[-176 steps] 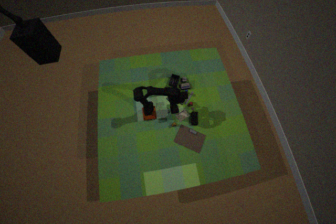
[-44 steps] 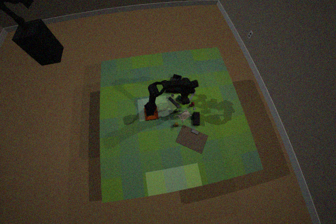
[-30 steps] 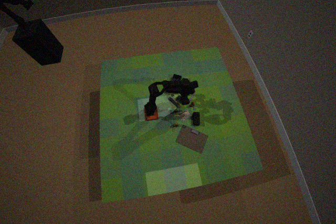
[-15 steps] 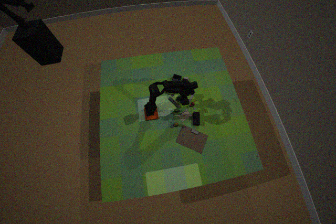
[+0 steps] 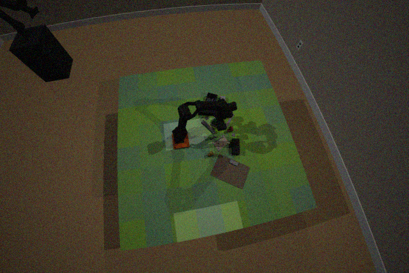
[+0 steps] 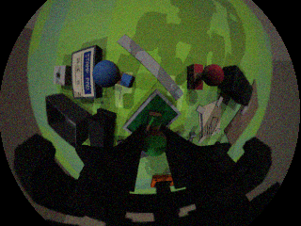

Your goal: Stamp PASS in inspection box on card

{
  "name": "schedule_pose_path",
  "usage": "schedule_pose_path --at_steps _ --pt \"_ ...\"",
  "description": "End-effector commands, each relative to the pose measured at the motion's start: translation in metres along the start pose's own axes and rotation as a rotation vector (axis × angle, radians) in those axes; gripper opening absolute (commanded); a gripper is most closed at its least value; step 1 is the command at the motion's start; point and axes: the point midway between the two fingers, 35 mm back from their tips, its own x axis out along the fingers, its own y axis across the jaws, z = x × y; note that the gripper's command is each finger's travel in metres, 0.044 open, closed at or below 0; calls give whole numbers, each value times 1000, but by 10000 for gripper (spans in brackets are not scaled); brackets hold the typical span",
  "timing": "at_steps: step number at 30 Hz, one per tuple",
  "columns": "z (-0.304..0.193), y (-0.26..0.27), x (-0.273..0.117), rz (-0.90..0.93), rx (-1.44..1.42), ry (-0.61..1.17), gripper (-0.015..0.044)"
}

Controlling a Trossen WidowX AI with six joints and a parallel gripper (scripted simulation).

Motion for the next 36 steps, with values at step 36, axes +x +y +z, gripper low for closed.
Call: schedule_pose_path --at_steps 36 --pt "0 1 6 6 0 3 0"
